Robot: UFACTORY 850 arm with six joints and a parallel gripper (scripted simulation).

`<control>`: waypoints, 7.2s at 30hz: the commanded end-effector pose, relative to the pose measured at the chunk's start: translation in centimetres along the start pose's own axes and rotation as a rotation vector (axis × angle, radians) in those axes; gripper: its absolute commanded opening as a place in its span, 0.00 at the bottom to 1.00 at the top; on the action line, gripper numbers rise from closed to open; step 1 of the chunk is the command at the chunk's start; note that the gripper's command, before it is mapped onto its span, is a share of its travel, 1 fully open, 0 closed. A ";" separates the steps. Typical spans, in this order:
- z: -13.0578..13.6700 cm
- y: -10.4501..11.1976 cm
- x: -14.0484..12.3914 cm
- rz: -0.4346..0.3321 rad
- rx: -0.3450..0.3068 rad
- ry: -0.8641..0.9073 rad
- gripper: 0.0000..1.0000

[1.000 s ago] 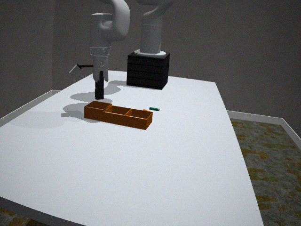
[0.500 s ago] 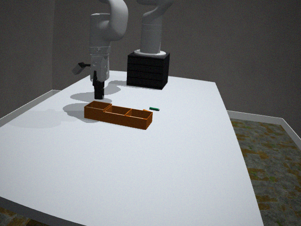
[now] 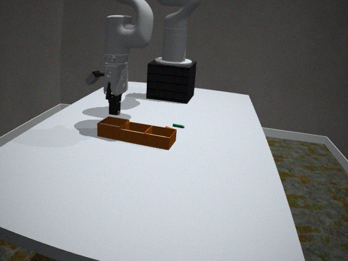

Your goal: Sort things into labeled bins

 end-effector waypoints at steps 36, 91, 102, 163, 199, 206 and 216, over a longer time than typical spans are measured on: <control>-0.1 -5.1 0.0 0.010 -0.004 -0.001 0.00; -0.2 -0.8 -0.1 0.010 -0.004 -0.001 0.29; 0.9 0.1 -2.3 0.010 -0.003 -0.151 0.23; 8.7 0.0 -18.6 0.009 -0.001 -0.396 0.23; 8.7 -5.9 -18.6 0.010 -0.003 -0.396 0.23; 8.8 -6.8 -18.5 0.010 -0.003 -0.396 0.23; 8.7 -6.9 -18.5 0.010 -0.003 -0.396 0.23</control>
Point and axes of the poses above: the point where the finger pads meet when closed, its own y axis back along the fingers, its own z axis across the jaws, x = y × z, the point moved 5 cm from there along y, back along the fingers, and after that the axes turned 10 degrees about y, right-handed, at the moved point
